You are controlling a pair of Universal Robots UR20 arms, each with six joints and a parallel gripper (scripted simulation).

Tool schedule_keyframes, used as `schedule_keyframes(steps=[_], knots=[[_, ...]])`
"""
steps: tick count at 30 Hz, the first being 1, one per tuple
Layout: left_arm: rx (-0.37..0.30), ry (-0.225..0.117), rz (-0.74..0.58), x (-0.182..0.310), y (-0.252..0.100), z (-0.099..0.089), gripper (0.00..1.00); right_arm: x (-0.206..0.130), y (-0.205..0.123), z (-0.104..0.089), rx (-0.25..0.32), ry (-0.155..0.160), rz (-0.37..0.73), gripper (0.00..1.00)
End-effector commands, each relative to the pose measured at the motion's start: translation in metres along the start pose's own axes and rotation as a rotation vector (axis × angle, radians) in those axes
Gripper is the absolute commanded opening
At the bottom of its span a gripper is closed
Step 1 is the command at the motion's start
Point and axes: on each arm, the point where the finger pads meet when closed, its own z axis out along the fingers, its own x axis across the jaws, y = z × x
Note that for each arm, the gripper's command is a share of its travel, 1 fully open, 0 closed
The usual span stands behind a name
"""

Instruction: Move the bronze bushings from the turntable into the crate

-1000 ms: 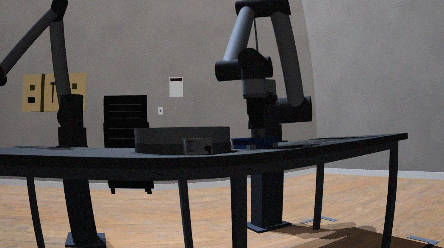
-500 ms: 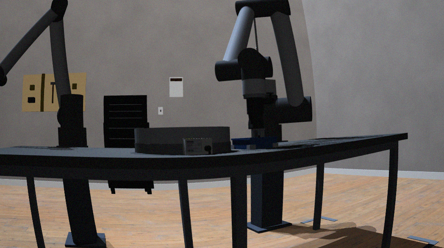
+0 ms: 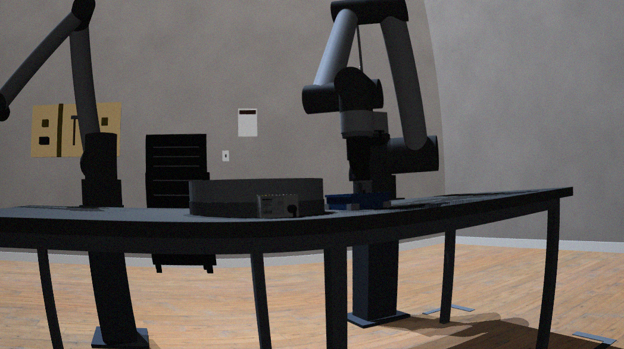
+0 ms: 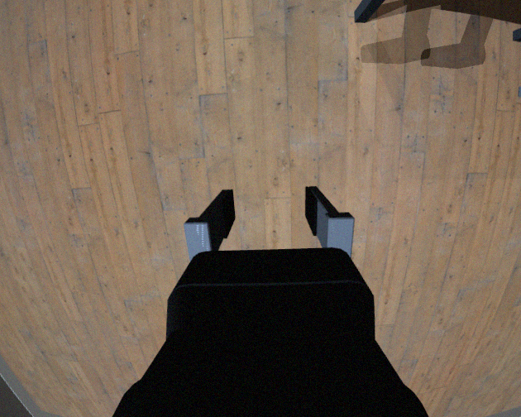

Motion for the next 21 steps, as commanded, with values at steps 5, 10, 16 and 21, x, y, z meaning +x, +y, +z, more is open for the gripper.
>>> schedule_keyframes(steps=[5, 10, 16, 21], knots=[[-0.001, 0.001, 0.0, 0.001, 0.0, -0.023, 0.38, 0.0, 0.001, -0.001, -0.001, 0.0, 0.0, 1.0], [-0.001, 0.001, 0.0, 0.001, 0.0, -0.045, 0.38, 0.0, 0.001, -0.001, -0.001, 0.0, 0.0, 1.0], [-0.001, 0.001, 0.0, 0.001, 0.0, -0.065, 0.38, 0.0, 0.001, -0.001, -0.001, 0.0, 0.0, 1.0], [-0.001, 0.001, 0.0, 0.0, 0.0, -0.087, 0.38, 0.0, 0.001, -0.001, -0.001, 0.0, 0.0, 1.0]])
